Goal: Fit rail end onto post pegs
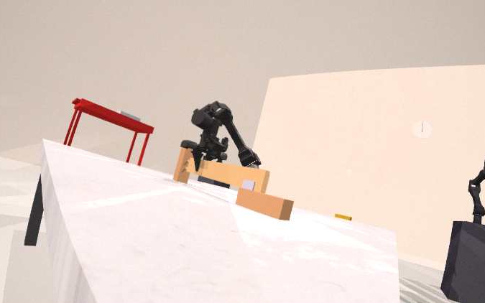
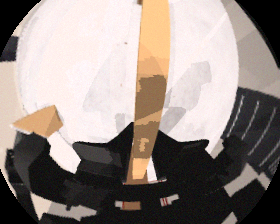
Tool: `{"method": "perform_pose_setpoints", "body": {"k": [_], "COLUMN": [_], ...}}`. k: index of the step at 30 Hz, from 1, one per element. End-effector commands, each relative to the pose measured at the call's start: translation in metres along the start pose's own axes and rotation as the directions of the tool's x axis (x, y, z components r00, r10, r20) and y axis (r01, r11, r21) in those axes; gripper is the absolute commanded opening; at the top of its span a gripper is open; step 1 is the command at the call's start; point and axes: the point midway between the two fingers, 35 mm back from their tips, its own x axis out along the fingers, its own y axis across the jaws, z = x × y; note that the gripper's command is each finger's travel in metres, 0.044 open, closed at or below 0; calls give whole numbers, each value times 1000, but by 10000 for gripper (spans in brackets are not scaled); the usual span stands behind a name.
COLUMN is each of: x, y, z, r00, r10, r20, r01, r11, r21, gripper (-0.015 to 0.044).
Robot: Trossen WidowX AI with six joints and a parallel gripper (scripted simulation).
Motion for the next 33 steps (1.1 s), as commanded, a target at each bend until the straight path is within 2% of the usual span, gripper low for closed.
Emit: {"method": "perform_pose_setpoints", "body": {"k": [1,33], "x": [-2,-2], "y": [-1,-1], "z": [3,3], "r00": [1000,1000], "r10": [-6,-6], "r20": [7,7], "r01": [6,6], "r11": [1000,1000], "r21": [-2,-2], "gripper": [0,0]}}
